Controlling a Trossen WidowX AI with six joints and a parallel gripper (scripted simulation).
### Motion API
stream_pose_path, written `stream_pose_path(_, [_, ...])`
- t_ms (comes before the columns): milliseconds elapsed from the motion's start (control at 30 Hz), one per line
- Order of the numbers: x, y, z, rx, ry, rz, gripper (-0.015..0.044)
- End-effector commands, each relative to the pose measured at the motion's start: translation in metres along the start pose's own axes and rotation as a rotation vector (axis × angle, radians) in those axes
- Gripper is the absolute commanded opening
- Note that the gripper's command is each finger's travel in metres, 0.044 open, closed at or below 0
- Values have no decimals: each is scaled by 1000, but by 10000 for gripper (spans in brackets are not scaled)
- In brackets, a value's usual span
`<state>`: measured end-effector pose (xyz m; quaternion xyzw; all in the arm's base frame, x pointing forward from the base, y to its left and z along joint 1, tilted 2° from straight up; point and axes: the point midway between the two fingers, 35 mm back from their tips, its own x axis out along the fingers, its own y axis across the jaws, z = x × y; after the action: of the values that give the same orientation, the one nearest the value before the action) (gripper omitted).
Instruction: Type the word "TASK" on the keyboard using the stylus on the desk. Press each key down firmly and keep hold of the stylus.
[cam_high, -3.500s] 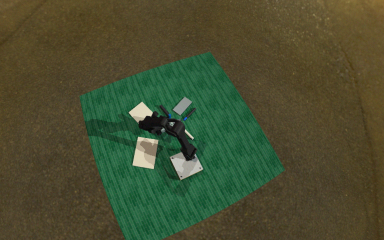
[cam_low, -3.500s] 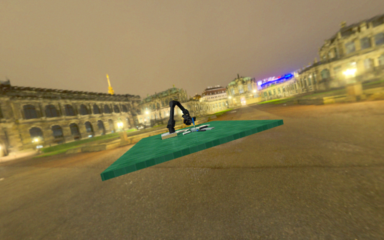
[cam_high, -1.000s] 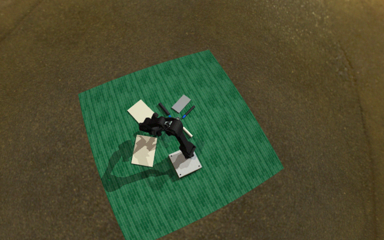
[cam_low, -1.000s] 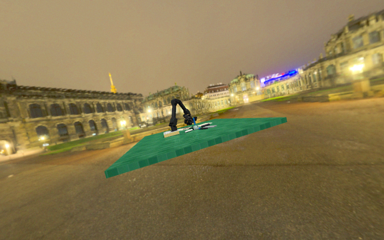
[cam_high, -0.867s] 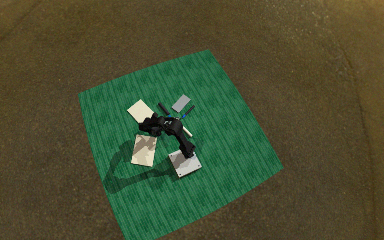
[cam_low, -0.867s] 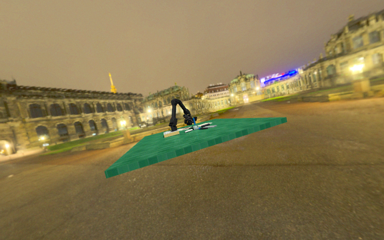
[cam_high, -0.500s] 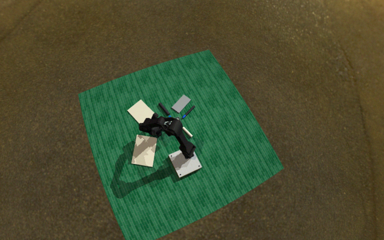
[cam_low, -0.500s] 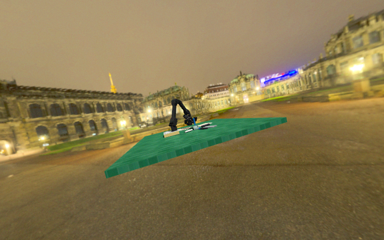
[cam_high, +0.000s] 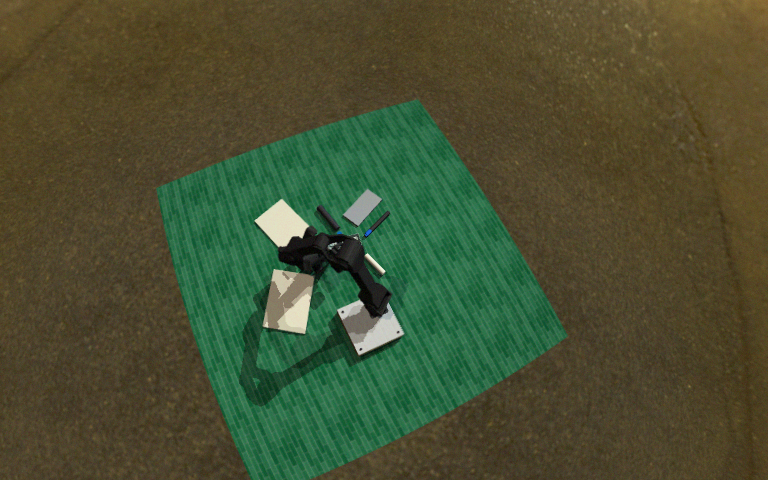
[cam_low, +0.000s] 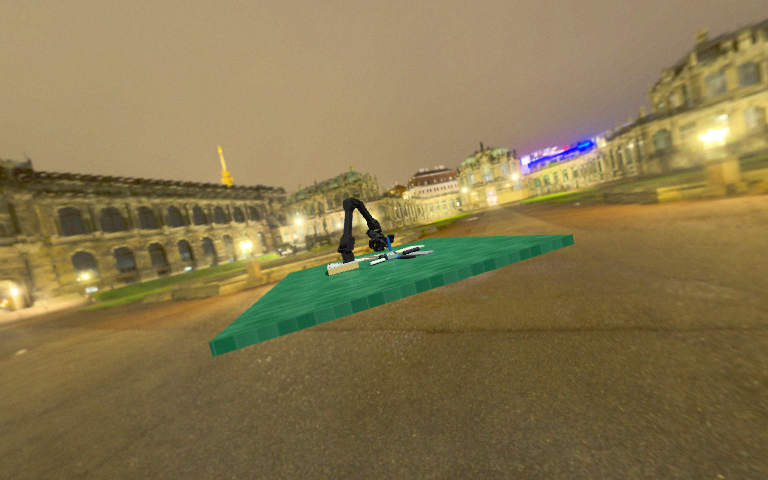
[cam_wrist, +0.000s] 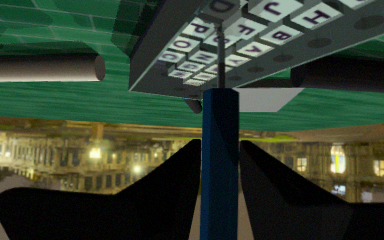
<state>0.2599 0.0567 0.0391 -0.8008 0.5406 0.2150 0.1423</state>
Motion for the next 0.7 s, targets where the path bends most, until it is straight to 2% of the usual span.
stream_pose_path(0, [0, 1, 0, 1, -2, 3, 81])
stream_pose_path(333, [-18, 0, -31, 1, -2, 3, 81])
stream_pose_path(500, [-17, 0, -30, 4, -2, 0, 85])
stream_pose_path(600, [-17, 0, -30, 4, -2, 0, 65])
stream_pose_path(667, [-19, -1, -29, 3, -3, 0, 12])
